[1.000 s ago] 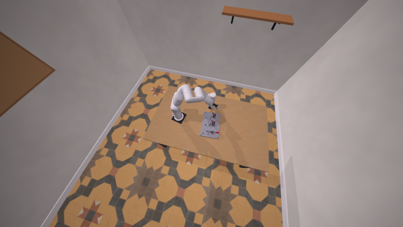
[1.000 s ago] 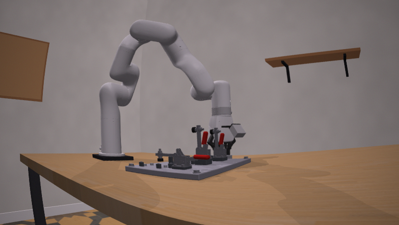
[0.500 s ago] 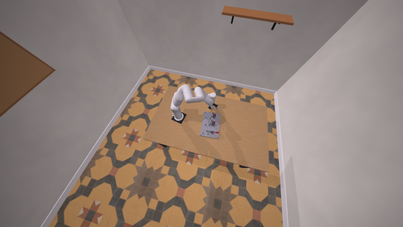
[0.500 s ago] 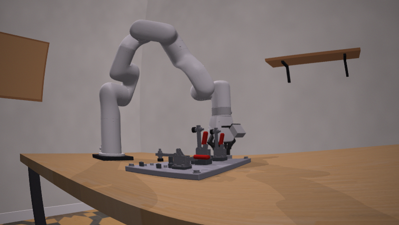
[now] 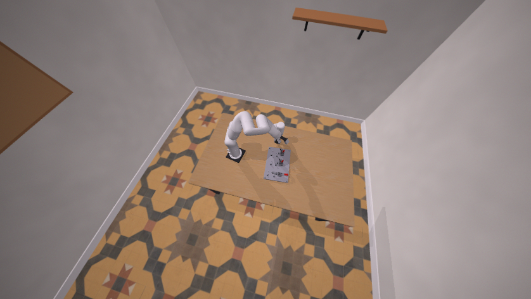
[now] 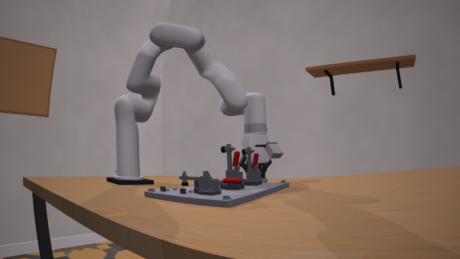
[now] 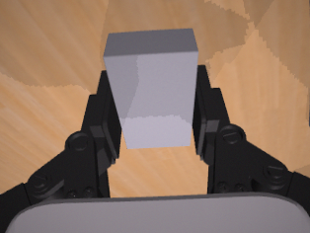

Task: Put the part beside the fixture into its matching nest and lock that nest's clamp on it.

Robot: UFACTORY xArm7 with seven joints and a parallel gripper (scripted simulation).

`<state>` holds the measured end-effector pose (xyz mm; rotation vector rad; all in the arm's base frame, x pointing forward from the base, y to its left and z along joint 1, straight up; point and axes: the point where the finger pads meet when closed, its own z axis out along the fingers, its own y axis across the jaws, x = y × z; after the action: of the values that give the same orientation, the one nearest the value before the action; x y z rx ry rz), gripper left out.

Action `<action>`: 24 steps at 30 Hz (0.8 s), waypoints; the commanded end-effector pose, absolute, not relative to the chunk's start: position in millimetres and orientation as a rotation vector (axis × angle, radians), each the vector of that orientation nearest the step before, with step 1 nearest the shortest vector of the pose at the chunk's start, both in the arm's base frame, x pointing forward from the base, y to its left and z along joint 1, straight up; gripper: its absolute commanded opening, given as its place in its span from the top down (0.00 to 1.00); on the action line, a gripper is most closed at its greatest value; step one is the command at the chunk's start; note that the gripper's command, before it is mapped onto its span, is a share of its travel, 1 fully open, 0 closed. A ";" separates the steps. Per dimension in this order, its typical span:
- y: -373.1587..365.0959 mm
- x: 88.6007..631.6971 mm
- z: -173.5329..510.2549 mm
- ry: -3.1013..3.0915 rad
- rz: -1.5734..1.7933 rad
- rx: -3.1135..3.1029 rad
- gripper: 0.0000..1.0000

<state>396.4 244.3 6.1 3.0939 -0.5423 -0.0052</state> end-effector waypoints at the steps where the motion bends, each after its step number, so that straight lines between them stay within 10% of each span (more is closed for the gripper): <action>1: 245.1 397.8 7.5 -0.543 0.000 3.096 1.00; 24: 245.1 397.8 39.7 -0.543 0.000 3.096 1.00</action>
<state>396.3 244.3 30.3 3.0936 -0.5421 -0.0052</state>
